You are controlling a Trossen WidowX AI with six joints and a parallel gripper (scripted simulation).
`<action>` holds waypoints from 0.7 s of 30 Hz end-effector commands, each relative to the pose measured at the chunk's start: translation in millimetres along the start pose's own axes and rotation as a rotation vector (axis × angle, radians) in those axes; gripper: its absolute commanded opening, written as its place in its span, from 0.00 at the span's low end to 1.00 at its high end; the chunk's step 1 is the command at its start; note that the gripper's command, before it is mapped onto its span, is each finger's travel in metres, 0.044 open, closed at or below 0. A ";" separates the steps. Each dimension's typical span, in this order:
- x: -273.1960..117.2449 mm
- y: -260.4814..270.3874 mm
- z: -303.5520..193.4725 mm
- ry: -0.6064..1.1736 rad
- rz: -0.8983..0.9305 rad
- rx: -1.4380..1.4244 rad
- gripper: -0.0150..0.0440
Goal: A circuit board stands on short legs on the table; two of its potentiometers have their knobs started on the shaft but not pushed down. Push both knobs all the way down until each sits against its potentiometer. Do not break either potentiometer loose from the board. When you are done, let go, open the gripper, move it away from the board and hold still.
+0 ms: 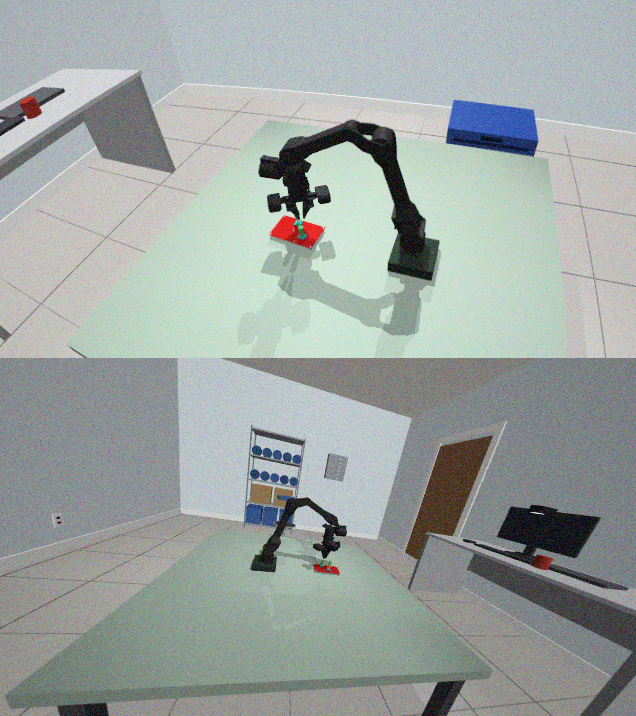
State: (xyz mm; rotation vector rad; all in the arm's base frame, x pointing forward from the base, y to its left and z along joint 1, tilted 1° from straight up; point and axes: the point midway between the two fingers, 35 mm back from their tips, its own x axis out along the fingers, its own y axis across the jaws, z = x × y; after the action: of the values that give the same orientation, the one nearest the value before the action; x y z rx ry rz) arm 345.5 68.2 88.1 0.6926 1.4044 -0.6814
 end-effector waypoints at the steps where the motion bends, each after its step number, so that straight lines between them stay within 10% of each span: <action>1: -6.9 -1.1 4.5 -0.013 0.011 -0.049 0.25; 21: -15.1 3.3 13.4 -0.010 0.002 -0.740 0.25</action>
State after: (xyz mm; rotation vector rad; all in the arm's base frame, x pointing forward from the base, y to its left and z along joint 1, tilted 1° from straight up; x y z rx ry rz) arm 354.8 61.0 106.1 0.1699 1.4911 -0.1804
